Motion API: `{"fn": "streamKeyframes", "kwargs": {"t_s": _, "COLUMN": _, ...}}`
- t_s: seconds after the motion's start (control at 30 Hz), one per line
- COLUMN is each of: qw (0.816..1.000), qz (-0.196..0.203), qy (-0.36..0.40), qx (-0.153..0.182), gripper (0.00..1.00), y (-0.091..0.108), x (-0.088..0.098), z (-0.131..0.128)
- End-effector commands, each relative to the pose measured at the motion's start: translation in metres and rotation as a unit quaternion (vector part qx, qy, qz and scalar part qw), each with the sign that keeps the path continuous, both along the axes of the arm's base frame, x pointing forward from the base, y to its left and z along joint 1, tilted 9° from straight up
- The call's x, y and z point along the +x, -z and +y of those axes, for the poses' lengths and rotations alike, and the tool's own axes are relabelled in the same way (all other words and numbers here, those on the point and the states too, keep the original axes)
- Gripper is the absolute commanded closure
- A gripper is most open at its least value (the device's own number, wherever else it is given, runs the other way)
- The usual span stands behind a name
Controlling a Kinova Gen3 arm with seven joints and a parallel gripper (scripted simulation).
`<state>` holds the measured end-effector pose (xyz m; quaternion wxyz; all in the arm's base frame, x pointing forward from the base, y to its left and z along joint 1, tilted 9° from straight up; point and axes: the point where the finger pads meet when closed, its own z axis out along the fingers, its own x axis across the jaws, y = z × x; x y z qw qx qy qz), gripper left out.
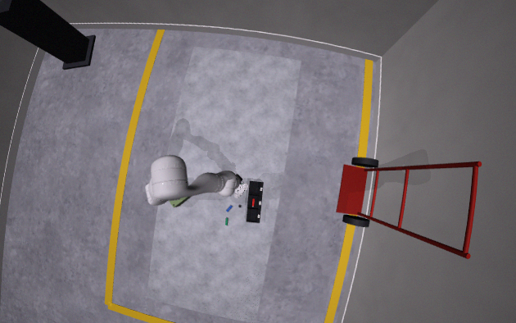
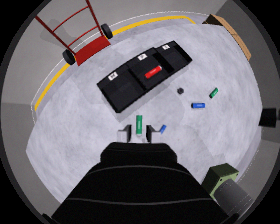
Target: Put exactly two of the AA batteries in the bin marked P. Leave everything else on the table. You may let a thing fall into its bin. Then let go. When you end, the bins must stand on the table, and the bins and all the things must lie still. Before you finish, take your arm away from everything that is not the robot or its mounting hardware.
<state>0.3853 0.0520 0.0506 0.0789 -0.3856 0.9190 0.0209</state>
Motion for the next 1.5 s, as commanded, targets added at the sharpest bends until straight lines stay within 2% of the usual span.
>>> {"fn": "streamKeyframes", "kwargs": {"t_s": 0.0, "qw": 1.0, "qz": -0.001, "qy": 0.001, "qx": 0.0, "gripper": 0.4, "y": 0.0, "x": 0.0, "z": -0.001}}
{"fn": "streamKeyframes", "kwargs": {"t_s": 0.87, "qw": 1.0, "qz": -0.001, "qy": 0.001, "qx": 0.0, "gripper": 0.4, "y": 0.0, "x": 0.0, "z": -0.001}}
{"fn": "streamKeyframes", "kwargs": {"t_s": 1.23, "qw": 1.0, "qz": -0.001, "qy": 0.001, "qx": 0.0, "gripper": 0.4, "y": 0.044, "x": 0.002, "z": 0.0}}
{"fn": "streamKeyframes", "kwargs": {"t_s": 1.3, "qw": 1.0, "qz": -0.001, "qy": 0.001, "qx": 0.0, "gripper": 0.4, "y": 0.044, "x": 0.002, "z": 0.0}}
{"fn": "streamKeyframes", "kwargs": {"t_s": 1.47, "qw": 1.0, "qz": -0.001, "qy": 0.001, "qx": 0.0, "gripper": 0.4, "y": 0.062, "x": 0.004, "z": 0.001}}
